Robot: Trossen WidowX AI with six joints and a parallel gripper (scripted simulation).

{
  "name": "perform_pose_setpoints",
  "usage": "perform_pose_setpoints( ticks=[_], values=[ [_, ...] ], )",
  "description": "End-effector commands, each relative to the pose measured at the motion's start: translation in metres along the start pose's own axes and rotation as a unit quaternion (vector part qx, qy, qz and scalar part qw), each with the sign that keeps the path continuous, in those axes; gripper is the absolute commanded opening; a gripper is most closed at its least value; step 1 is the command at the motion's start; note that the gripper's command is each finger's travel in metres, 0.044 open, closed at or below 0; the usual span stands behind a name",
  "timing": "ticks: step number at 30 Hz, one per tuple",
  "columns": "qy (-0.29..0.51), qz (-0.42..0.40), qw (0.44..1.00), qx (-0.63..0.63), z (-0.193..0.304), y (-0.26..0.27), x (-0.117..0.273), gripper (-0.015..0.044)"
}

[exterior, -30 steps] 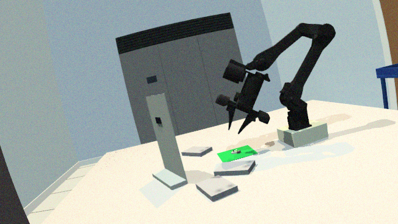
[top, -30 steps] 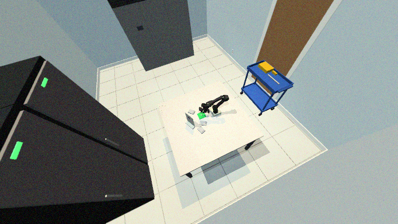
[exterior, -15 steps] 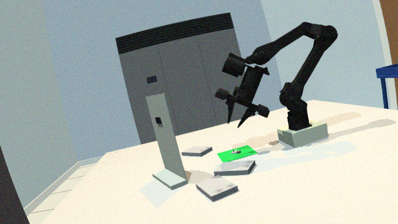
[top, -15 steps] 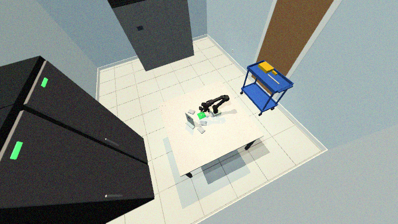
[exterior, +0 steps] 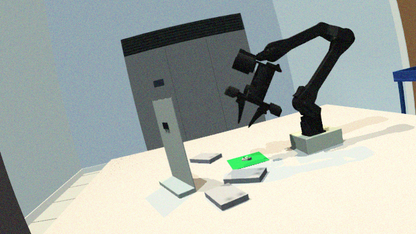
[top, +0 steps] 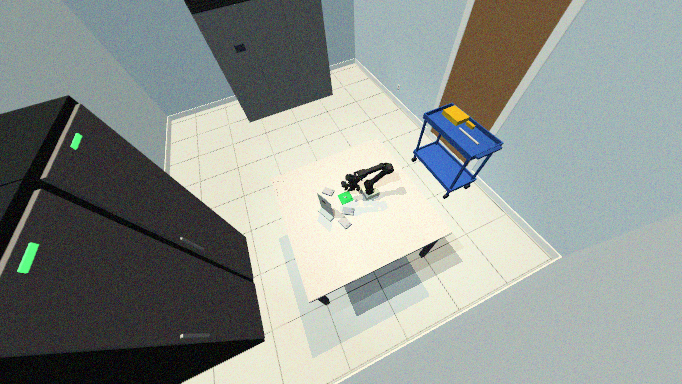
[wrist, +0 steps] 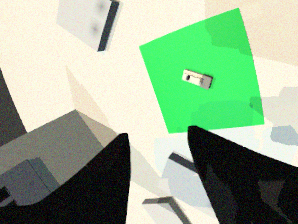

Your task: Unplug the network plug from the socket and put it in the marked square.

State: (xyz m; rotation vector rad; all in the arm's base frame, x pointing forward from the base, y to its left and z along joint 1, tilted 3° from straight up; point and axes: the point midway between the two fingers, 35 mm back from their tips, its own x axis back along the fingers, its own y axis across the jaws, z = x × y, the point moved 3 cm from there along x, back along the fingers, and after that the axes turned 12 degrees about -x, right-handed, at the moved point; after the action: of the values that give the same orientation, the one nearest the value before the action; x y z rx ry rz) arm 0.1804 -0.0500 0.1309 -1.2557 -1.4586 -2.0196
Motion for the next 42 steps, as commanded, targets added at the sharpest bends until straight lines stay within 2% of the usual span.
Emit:
perform_pose_setpoints(
  ticks=[1, 38, 42],
  values=[
    [0.000, 0.001, 1.000, 0.000, 0.000, 0.002, 0.002, 0.0156],
    [0.000, -0.004, 1.000, -0.002, 0.012, 0.058, 0.090, 0.0156],
    [0.000, -0.004, 1.000, -0.002, 0.012, 0.058, 0.090, 0.0261]
  ],
)
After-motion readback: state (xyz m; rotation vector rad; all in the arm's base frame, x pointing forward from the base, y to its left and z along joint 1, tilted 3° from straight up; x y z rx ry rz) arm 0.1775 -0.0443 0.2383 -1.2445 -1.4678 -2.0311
